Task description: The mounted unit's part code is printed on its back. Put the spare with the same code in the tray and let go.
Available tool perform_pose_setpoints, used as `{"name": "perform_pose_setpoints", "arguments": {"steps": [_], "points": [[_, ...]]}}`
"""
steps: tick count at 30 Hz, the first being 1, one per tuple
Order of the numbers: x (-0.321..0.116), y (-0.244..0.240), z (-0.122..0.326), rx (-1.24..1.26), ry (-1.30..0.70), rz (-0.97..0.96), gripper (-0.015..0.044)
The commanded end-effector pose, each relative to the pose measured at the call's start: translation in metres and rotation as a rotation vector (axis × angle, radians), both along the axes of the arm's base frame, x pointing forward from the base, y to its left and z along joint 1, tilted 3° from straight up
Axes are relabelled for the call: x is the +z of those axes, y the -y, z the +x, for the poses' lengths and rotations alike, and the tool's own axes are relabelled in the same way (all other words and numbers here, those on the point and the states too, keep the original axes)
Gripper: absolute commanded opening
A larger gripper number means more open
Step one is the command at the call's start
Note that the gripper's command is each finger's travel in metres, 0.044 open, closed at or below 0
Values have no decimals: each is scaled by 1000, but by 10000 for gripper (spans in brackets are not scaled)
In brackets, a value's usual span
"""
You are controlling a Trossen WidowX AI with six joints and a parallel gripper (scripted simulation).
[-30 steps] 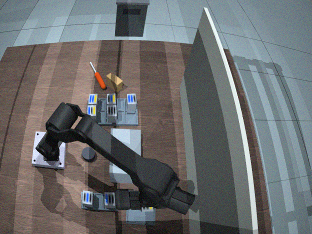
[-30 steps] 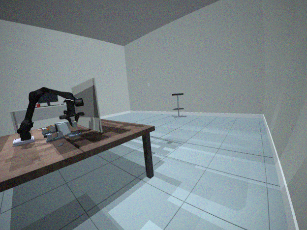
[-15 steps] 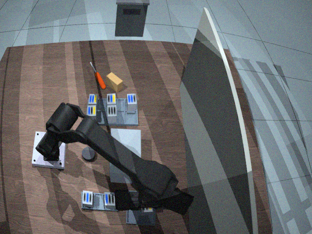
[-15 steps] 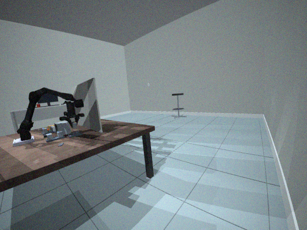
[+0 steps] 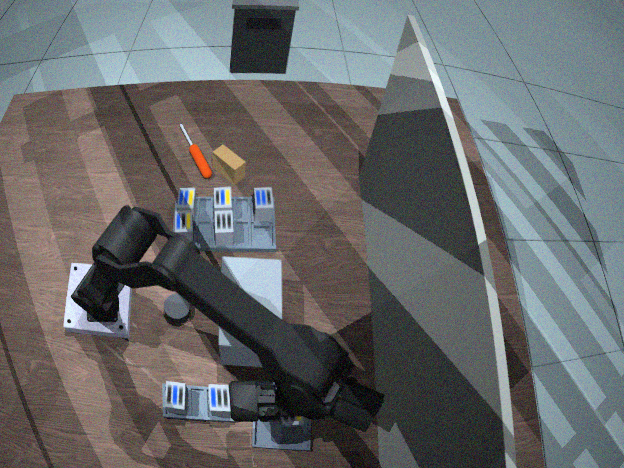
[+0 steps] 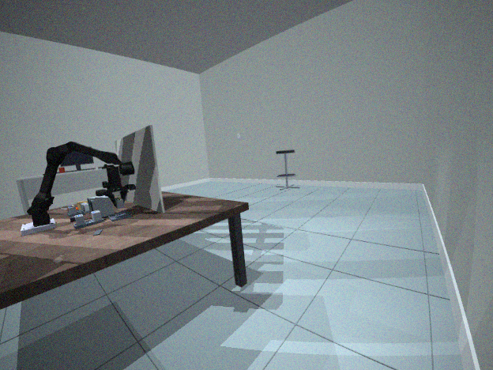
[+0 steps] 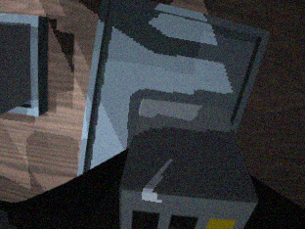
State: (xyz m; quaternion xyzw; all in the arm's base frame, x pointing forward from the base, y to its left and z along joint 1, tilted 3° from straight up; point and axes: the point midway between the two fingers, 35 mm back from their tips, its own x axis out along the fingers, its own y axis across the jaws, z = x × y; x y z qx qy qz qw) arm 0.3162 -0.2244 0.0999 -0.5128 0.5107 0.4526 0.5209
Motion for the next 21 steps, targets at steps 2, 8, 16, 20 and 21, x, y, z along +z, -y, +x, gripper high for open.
{"name": "perform_pose_setpoints", "arguments": {"steps": [2, 8, 16, 20, 21], "points": [[-5, -1, -1, 4, -1, 5, 0], [-9, -1, -1, 4, -1, 5, 0], [-15, -2, -1, 4, -1, 5, 0], [-17, -2, -2, 4, -1, 5, 0], [-18, -2, -2, 4, -1, 5, 0]]}}
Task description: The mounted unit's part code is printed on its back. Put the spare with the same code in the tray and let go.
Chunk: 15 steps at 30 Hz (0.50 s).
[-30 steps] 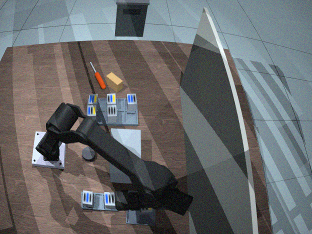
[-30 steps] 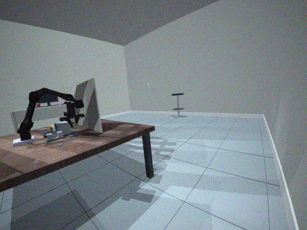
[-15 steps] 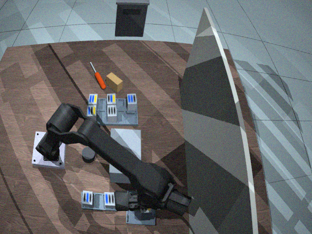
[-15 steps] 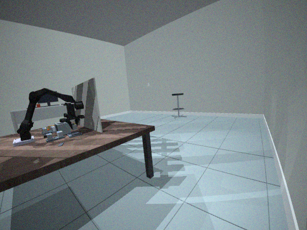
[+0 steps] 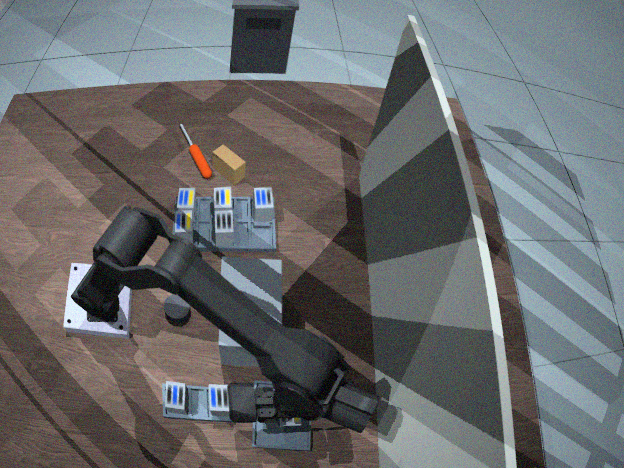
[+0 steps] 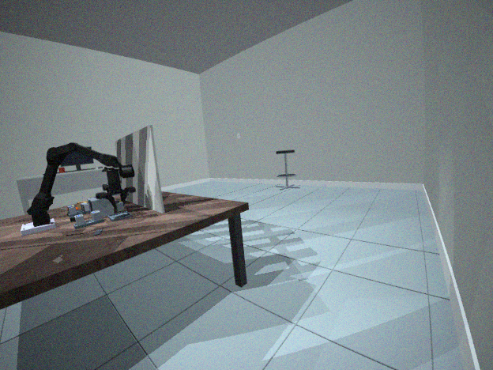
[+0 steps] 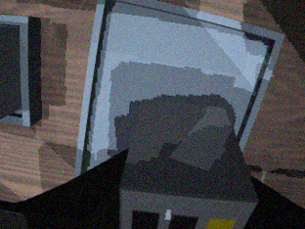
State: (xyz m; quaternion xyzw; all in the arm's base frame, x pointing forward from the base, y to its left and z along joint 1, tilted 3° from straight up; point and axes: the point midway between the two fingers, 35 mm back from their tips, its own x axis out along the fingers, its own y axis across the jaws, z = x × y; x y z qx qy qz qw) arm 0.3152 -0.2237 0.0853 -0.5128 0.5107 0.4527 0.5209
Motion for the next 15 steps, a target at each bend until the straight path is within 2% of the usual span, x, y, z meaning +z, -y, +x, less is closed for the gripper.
{"name": "perform_pose_setpoints", "arguments": {"steps": [1, 15], "points": [[-4, -1, -1, 4, -1, 5, 0], [-14, -2, -2, 4, -1, 5, 0]]}}
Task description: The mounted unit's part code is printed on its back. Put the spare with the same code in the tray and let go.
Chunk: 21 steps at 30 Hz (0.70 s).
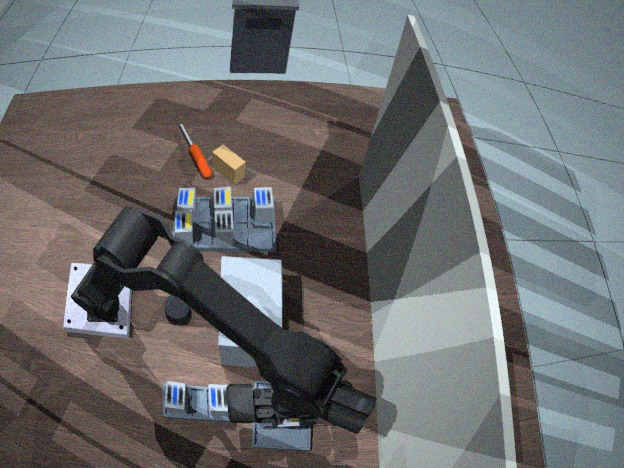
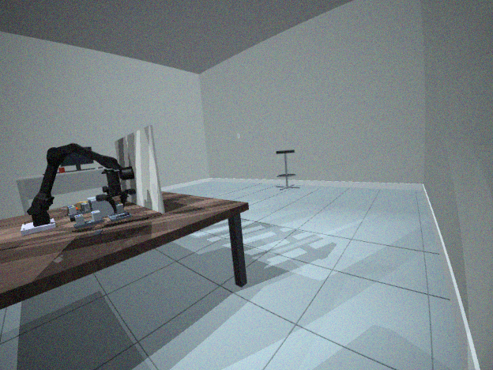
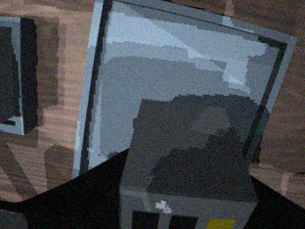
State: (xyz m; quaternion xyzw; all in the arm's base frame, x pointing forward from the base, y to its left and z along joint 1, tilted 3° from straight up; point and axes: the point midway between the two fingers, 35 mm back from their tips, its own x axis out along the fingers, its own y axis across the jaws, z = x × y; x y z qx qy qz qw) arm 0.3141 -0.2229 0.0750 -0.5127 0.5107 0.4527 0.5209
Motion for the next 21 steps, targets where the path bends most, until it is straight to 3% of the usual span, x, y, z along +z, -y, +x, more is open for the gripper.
{"name": "perform_pose_setpoints", "arguments": {"steps": [1, 15, 21], "points": [[-4, -1, -1, 4, -1, 5, 0], [-13, -2, -2, 4, -1, 5, 0], [-10, -1, -1, 0, 0, 0, 157]]}}
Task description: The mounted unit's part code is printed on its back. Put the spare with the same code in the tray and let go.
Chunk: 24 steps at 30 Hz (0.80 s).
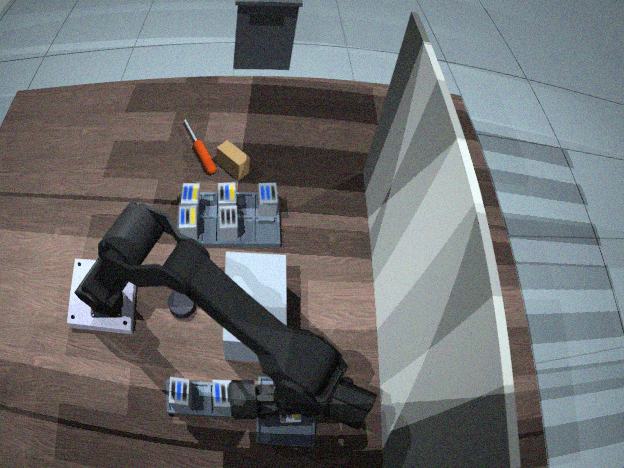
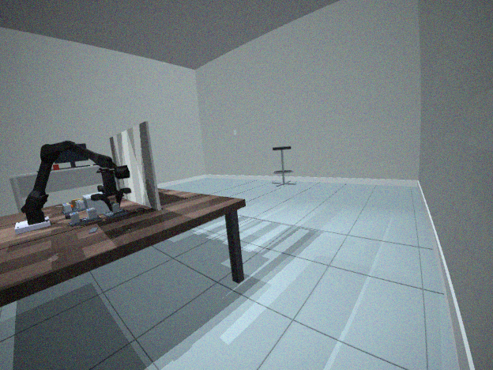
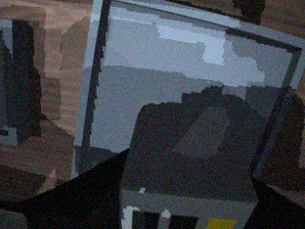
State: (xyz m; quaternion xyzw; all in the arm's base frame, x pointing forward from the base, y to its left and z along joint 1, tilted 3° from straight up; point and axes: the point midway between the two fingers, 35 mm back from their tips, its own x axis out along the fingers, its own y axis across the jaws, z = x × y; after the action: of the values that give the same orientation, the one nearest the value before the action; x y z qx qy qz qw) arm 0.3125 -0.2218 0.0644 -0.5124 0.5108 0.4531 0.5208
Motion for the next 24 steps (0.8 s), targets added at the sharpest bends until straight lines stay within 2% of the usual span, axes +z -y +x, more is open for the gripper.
{"name": "perform_pose_setpoints", "arguments": {"steps": [1, 11, 13, 19, 24], "points": [[0, 0, 0, 0, 0, 0, 184], [0, 0, 0, 0, 0, 0, 440], [10, 1, 1, 0, 1, 0, 440], [97, -5, -6, 3, 0, 4, 440], [107, -6, -8, 4, 0, 4, 440]]}}
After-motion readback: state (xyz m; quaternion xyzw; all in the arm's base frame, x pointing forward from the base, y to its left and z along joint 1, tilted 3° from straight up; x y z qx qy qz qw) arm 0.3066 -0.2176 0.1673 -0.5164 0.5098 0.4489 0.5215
